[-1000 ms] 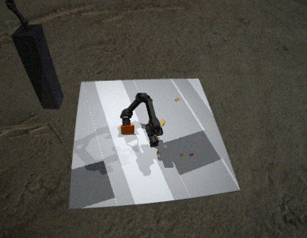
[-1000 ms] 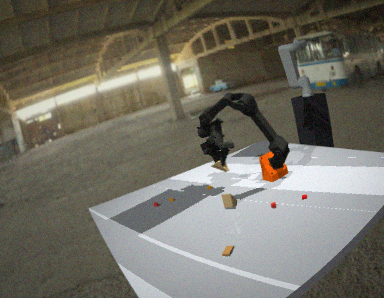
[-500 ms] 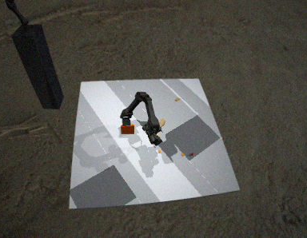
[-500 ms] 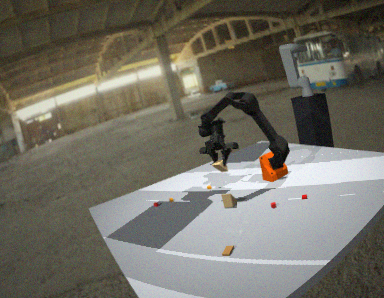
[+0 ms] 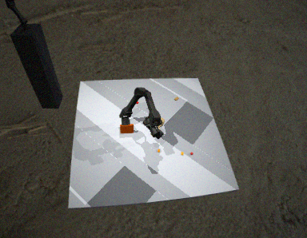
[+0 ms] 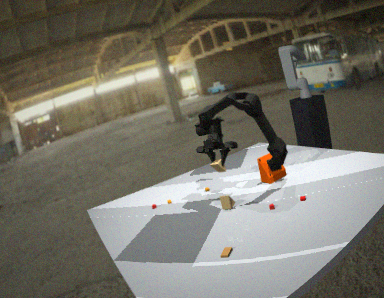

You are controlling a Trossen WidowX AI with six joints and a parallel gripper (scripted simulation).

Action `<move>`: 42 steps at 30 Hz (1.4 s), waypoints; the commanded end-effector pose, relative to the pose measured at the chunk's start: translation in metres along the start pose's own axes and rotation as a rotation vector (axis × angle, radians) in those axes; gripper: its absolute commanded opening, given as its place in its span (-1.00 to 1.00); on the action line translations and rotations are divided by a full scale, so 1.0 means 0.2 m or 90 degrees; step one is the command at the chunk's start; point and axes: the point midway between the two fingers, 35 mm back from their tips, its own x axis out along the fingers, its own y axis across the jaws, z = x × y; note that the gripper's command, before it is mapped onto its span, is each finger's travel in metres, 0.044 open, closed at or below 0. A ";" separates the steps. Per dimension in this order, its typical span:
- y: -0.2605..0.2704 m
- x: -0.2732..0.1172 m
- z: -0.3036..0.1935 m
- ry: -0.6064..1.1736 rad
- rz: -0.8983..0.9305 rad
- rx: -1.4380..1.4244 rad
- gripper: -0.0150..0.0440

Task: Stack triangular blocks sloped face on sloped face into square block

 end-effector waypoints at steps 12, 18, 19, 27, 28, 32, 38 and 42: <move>0.23 -0.01 0.29 -0.009 0.005 -0.030 -0.49; 0.33 0.00 0.39 -0.013 0.008 -0.043 -0.49; 0.35 0.00 0.41 -0.013 0.009 -0.046 -0.49; 0.41 0.03 0.46 -0.015 0.010 -0.053 -0.49; 0.41 0.05 0.46 -0.014 0.009 -0.053 -0.49; 0.40 0.15 0.47 -0.013 0.006 -0.052 -0.49; 0.40 0.29 0.48 -0.014 0.006 -0.053 -0.49; 0.42 0.38 0.48 -0.016 0.010 -0.054 -0.49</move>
